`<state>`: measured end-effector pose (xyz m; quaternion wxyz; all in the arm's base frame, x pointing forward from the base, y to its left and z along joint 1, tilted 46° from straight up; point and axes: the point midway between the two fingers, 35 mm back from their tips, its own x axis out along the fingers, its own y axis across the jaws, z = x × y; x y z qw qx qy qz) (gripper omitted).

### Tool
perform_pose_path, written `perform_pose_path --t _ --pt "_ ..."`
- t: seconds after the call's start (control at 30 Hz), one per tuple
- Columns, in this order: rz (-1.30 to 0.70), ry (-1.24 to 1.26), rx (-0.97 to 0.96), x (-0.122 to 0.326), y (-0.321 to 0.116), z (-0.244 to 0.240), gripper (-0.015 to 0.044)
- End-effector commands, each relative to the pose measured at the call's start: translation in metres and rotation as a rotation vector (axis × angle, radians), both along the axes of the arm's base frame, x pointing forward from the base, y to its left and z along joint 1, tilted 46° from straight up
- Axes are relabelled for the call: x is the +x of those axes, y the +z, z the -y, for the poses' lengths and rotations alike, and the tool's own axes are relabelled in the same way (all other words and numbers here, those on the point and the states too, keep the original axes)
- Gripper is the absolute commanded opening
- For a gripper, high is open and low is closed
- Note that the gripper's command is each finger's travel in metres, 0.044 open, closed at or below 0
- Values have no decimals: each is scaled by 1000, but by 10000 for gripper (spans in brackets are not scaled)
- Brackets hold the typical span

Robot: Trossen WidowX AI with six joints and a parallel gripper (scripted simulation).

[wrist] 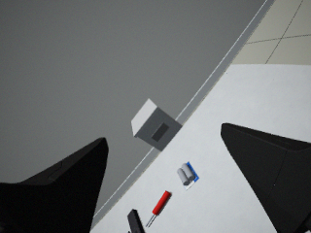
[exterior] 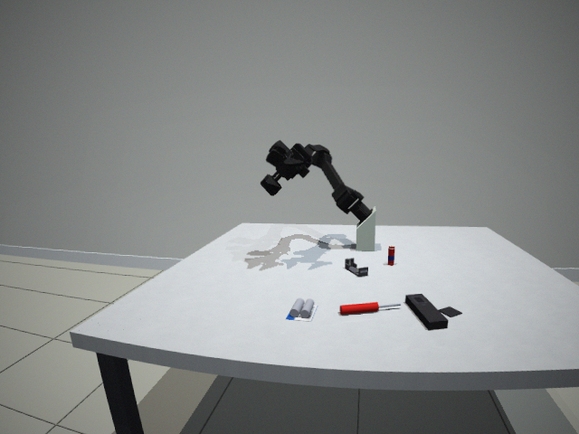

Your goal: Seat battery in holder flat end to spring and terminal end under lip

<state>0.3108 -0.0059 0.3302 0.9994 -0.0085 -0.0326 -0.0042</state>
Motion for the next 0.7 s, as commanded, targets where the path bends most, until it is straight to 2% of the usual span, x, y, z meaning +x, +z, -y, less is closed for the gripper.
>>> perform_pose_path --t 0.0,0.13,0.3,0.47,0.67 --pt "-6 1 4 1 -1 0 374" --pt "-152 14 83 21 -34 -12 269" --pt "-490 -3 212 47 -115 -45 137" --pt "-812 -101 296 44 -193 -82 6" --pt "-1095 -292 291 16 -269 -116 0"
